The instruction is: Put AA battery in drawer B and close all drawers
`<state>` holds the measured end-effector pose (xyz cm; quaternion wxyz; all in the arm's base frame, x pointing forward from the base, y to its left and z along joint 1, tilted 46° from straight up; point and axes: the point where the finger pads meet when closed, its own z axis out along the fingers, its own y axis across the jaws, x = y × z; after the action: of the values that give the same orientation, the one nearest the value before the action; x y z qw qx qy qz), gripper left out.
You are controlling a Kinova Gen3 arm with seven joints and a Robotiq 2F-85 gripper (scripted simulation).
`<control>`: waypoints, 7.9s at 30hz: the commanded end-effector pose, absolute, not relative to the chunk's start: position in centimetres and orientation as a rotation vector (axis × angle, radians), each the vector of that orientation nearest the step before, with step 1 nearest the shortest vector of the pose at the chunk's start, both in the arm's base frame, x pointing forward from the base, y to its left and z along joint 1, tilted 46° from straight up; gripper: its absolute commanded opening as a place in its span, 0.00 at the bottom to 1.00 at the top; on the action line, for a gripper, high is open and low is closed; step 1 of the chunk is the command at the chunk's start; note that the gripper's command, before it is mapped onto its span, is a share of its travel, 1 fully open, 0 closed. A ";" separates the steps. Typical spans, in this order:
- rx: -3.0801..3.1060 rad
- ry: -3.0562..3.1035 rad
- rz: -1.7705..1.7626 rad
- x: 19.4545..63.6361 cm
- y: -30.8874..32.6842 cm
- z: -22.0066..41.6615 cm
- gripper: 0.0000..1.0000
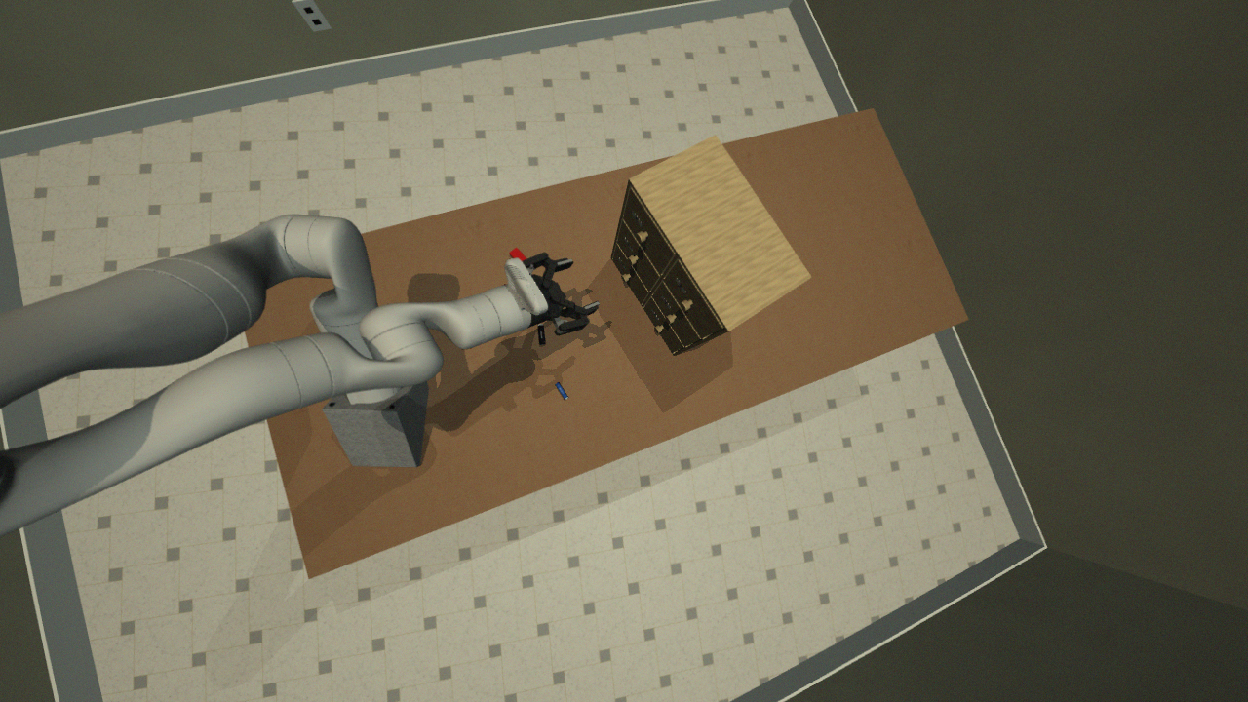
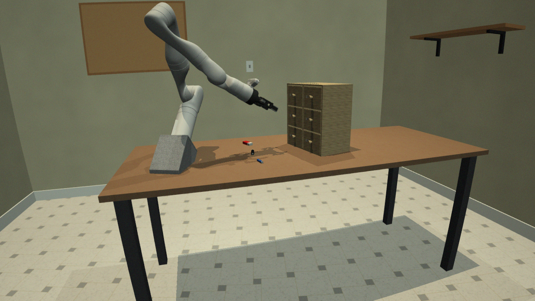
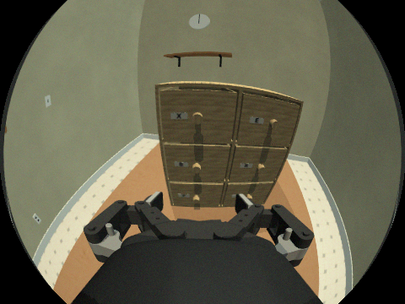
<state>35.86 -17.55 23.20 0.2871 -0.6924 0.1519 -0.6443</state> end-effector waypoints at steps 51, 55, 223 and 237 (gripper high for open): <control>-1.683 0.476 -1.907 38.1 -15.6 22.4 0.33; -1.683 0.476 -1.907 38.1 -15.6 22.4 0.33; -1.683 0.476 -1.907 47.8 -15.7 25.2 0.13; -1.683 0.476 -1.907 47.8 -15.7 25.2 0.13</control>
<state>47.84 -15.65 25.14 0.2741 -0.6259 0.1769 -0.7084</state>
